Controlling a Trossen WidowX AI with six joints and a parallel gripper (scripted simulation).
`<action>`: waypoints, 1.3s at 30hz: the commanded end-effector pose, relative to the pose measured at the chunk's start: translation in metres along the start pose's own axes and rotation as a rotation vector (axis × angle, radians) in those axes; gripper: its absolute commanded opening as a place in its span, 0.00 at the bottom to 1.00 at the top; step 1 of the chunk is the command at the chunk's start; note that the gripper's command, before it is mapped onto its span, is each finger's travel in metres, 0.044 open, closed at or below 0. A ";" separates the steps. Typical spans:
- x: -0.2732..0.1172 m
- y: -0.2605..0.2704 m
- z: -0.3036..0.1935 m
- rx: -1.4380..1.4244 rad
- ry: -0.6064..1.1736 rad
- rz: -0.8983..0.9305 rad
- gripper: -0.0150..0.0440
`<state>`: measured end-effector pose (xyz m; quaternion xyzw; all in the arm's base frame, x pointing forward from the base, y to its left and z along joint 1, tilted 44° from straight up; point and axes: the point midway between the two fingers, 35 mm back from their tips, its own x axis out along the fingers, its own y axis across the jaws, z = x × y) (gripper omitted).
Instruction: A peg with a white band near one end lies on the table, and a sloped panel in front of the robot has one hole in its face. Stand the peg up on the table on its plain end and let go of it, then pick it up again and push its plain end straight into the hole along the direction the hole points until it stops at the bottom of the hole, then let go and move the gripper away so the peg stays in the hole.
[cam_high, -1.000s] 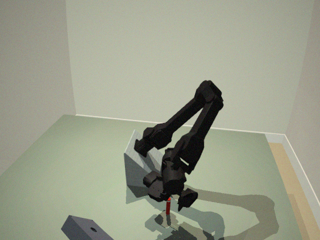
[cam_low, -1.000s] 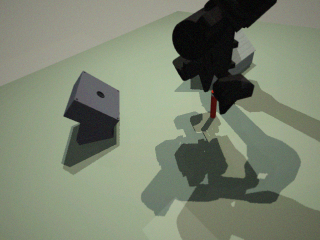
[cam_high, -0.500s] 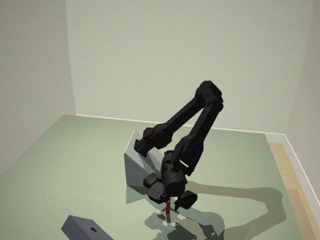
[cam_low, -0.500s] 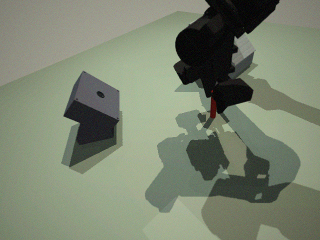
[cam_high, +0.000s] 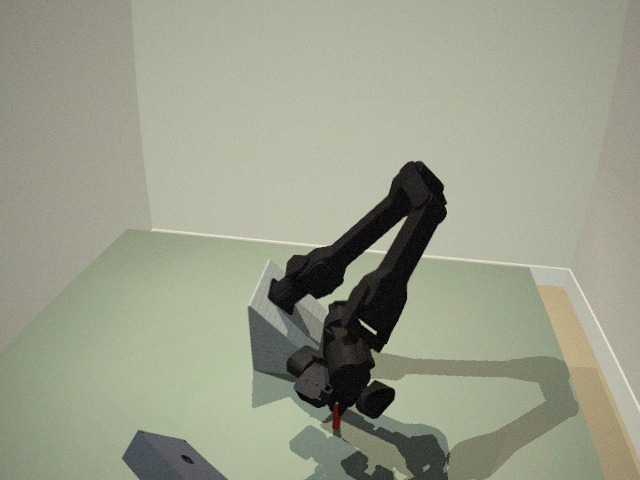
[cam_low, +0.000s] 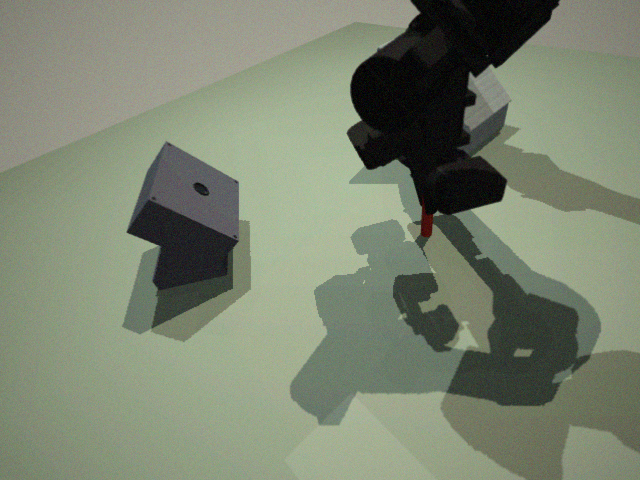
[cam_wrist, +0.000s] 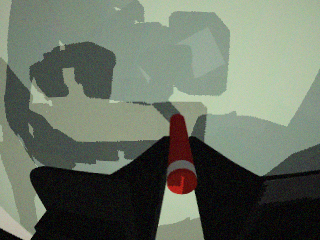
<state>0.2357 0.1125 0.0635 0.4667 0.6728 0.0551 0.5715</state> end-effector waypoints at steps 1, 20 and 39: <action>0.000 0.000 0.000 -0.003 0.000 0.000 0.25; -0.060 -0.003 0.006 0.001 -0.005 -0.010 0.25; -0.078 -0.013 0.018 -0.024 -0.067 -0.016 0.25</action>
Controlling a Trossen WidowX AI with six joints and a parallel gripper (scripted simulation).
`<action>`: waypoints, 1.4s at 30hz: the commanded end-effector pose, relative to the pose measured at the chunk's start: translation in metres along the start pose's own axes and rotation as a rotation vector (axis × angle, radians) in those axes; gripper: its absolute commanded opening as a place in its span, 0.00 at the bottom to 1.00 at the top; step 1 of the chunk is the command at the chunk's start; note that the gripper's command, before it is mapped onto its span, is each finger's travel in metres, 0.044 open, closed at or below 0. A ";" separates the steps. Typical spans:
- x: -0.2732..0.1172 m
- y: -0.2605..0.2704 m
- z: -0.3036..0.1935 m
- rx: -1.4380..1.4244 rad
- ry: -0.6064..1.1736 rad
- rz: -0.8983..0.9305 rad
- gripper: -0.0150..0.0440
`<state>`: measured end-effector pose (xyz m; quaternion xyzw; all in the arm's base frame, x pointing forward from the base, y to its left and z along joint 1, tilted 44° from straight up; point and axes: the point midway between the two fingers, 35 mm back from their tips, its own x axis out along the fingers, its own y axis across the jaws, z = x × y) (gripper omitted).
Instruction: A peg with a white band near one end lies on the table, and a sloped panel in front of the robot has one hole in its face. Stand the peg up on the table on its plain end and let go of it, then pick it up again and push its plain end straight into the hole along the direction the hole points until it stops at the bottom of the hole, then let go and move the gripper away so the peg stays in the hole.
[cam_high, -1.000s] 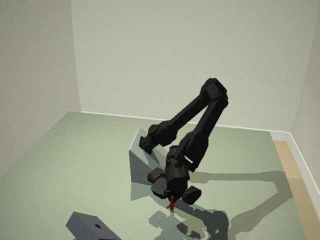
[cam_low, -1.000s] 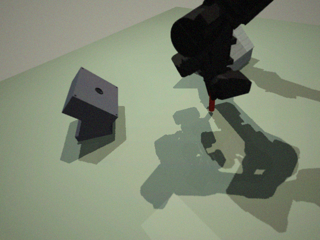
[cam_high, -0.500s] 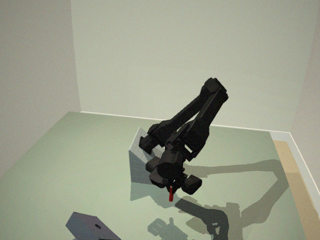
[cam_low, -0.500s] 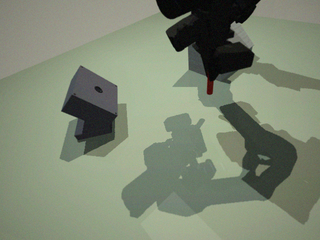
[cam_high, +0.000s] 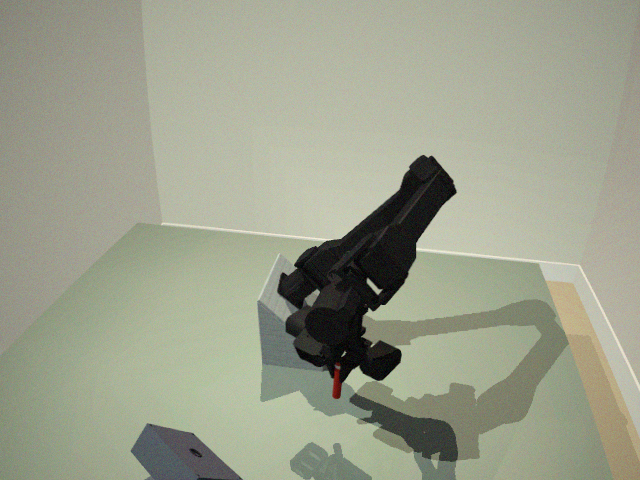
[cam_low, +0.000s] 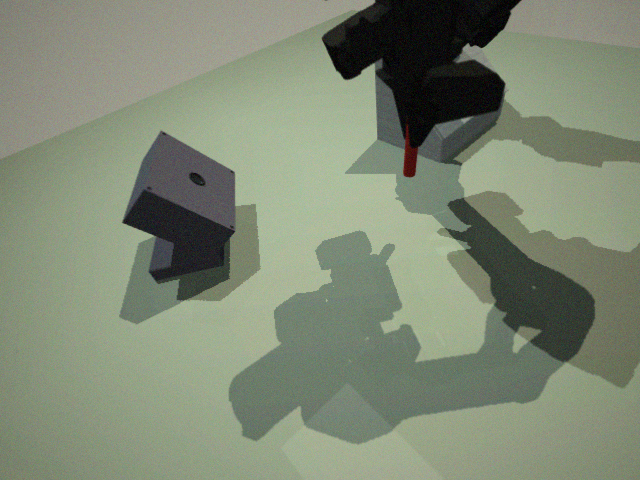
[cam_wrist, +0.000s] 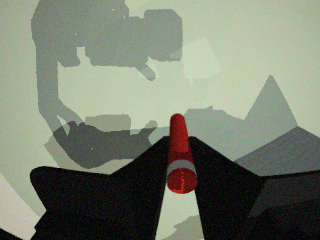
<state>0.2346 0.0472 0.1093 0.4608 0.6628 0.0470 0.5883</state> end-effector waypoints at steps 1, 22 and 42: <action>0.000 -0.005 0.007 -0.015 -0.034 -0.007 0.25; 0.001 -0.022 0.039 -0.075 -0.202 -0.034 0.25; -0.005 -0.037 0.069 -0.120 -0.367 -0.061 0.25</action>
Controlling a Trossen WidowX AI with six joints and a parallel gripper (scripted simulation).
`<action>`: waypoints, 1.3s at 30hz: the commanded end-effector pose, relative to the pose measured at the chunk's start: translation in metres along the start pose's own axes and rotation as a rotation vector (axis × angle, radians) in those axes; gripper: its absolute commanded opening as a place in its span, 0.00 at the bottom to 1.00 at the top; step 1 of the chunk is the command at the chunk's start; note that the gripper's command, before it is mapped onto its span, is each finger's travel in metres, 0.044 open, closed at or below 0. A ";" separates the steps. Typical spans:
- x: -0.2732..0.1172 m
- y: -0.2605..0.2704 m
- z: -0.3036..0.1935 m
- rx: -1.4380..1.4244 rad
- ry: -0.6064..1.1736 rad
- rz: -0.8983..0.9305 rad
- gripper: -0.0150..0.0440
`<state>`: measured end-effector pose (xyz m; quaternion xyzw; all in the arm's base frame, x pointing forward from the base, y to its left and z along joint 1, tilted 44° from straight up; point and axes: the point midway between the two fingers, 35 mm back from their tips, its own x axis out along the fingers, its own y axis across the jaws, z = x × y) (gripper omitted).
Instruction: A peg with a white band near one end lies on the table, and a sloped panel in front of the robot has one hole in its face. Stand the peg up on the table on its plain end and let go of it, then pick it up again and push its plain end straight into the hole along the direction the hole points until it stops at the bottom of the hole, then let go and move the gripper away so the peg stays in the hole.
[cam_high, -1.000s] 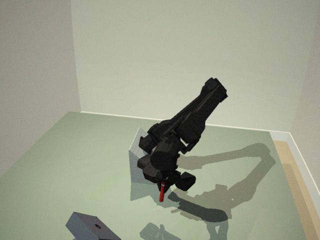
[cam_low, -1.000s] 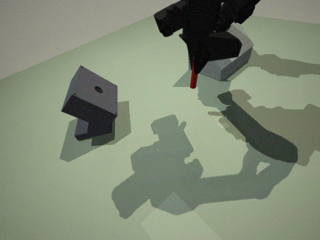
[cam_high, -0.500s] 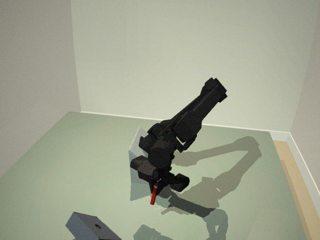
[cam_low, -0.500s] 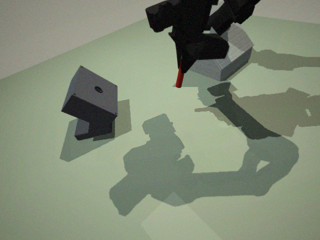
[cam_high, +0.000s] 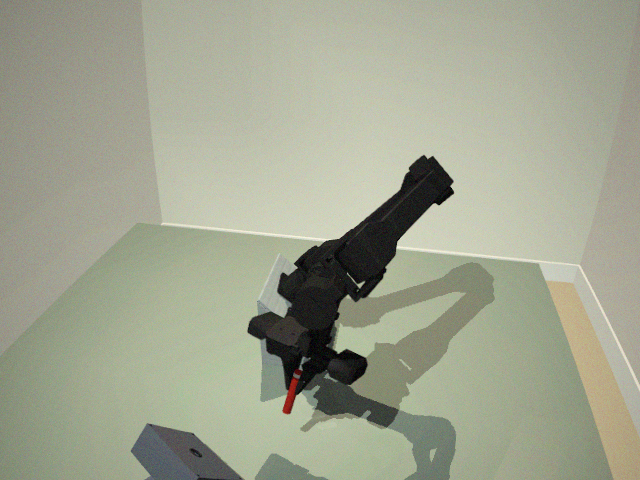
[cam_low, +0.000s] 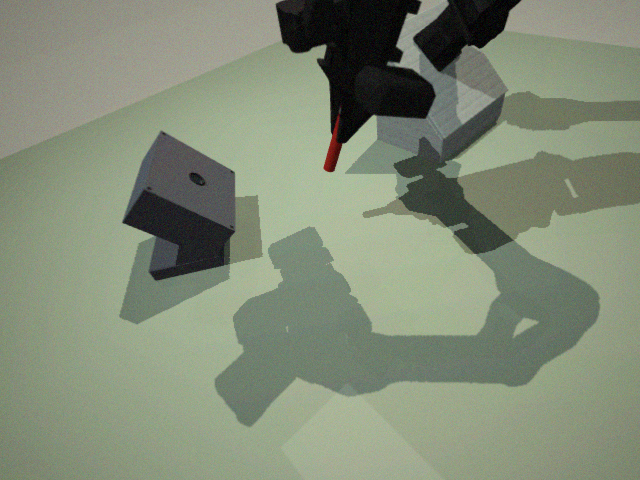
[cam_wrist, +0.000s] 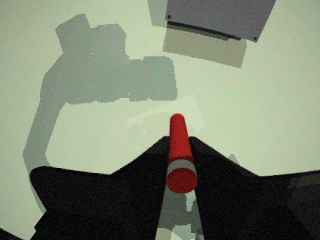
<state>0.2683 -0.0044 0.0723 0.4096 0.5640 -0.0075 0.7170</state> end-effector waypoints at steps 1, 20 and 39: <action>0.001 -0.005 0.006 -0.006 -0.041 -0.010 0.25; 0.000 -0.022 0.032 -0.040 -0.203 -0.042 0.25; -0.006 -0.037 0.056 -0.065 -0.368 -0.076 0.25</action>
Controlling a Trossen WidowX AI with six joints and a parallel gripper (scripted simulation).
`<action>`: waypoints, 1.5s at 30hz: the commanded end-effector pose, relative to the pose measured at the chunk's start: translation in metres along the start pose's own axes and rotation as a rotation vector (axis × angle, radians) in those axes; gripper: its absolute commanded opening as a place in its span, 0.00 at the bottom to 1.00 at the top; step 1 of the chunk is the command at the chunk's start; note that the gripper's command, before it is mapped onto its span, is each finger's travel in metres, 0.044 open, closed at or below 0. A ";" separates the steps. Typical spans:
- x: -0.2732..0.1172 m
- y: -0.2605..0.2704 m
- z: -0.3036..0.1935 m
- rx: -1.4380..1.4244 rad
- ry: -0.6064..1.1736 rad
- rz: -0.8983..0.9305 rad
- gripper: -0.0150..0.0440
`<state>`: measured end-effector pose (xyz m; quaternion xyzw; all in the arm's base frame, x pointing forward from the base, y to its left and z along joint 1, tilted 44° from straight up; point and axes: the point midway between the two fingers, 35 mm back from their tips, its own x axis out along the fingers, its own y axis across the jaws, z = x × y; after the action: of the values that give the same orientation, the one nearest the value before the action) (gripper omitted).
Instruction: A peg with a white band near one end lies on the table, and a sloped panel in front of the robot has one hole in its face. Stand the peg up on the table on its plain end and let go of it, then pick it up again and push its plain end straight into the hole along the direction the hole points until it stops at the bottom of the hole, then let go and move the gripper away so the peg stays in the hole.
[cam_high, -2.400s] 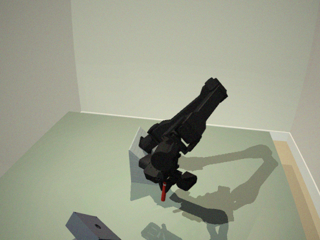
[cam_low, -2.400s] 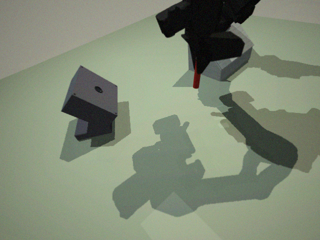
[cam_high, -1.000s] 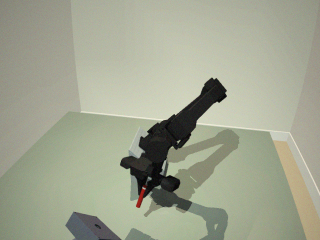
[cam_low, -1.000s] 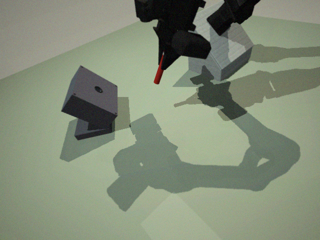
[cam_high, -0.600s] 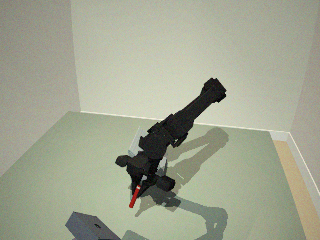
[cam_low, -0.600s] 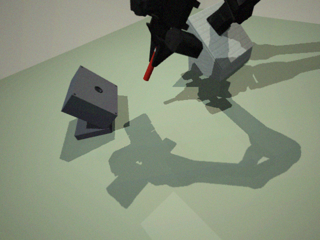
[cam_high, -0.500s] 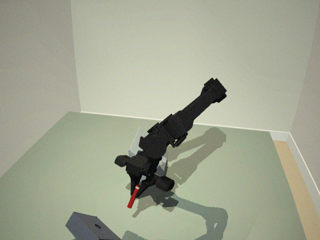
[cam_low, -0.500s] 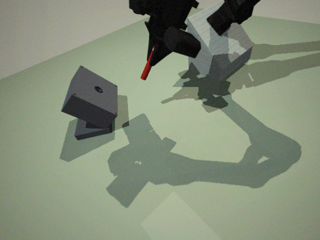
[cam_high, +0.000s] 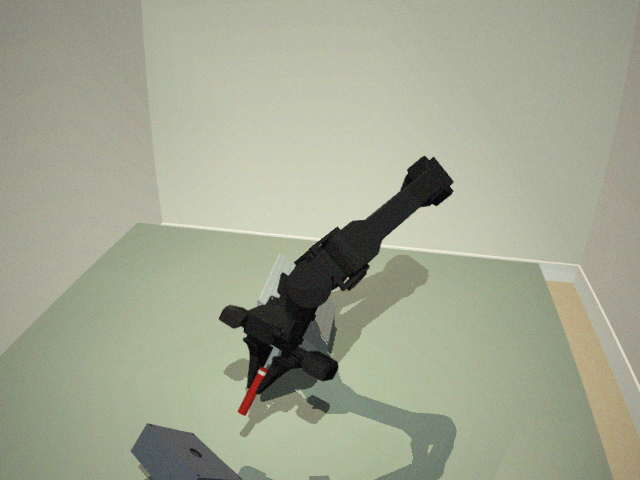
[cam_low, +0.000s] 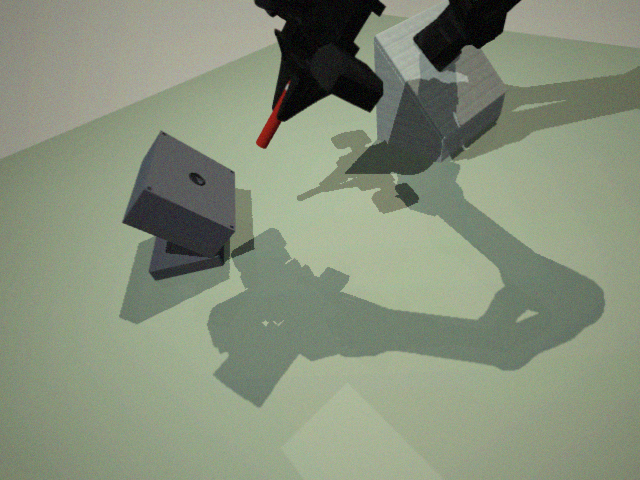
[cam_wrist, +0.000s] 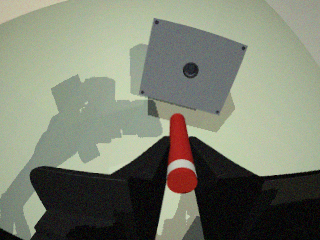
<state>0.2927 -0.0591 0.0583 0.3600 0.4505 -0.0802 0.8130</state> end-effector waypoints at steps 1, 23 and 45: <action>0.000 -0.005 0.006 0.000 -0.043 -0.013 0.25; 0.016 -0.011 0.017 -0.006 -0.092 -0.024 0.25; 0.038 -0.014 0.025 -0.010 -0.123 -0.031 0.25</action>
<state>0.3228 -0.0777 0.0334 0.3434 0.4072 -0.1084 0.8394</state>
